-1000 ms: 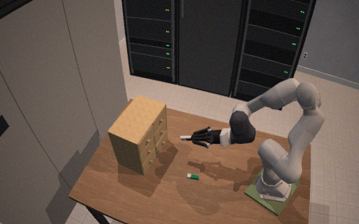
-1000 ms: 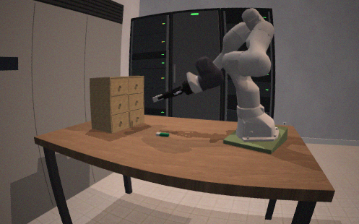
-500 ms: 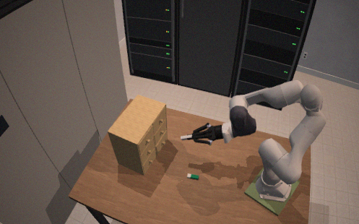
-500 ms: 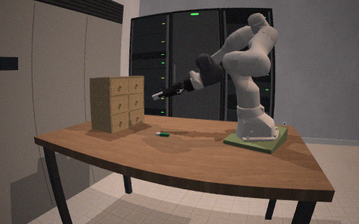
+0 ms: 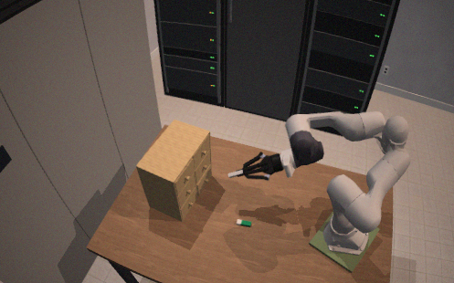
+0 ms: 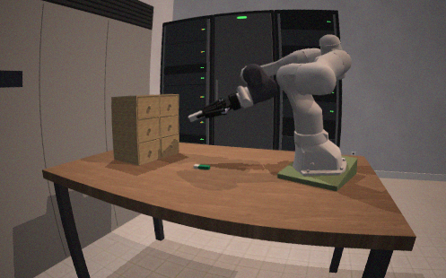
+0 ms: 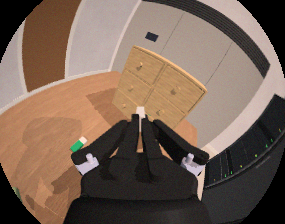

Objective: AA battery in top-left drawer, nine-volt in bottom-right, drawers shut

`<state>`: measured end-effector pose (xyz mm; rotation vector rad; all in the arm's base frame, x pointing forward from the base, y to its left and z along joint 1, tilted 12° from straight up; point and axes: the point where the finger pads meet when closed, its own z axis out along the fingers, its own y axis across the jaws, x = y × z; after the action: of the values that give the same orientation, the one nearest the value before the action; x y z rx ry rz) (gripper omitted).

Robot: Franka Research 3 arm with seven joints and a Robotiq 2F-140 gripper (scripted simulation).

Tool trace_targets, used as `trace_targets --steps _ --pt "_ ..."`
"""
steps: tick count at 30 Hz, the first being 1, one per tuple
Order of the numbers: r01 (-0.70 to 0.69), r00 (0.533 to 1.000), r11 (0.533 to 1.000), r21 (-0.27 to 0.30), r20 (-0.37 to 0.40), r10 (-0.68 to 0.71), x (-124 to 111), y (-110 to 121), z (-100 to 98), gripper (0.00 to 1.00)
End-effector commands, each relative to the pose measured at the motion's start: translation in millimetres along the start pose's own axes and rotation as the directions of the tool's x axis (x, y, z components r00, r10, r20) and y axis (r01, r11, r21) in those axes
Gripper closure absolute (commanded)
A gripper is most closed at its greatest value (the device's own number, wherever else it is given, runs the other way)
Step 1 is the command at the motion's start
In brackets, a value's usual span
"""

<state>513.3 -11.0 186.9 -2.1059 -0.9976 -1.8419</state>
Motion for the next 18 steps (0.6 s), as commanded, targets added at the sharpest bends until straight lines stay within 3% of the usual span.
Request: trace_targets --steps 1,18 --pt "0.004 0.998 0.999 0.036 0.069 -0.006 -22.0 -1.9 -9.1 1.00" --pt "0.142 0.987 0.979 0.147 0.056 -0.152 -17.5 -2.5 -15.9 1.00"
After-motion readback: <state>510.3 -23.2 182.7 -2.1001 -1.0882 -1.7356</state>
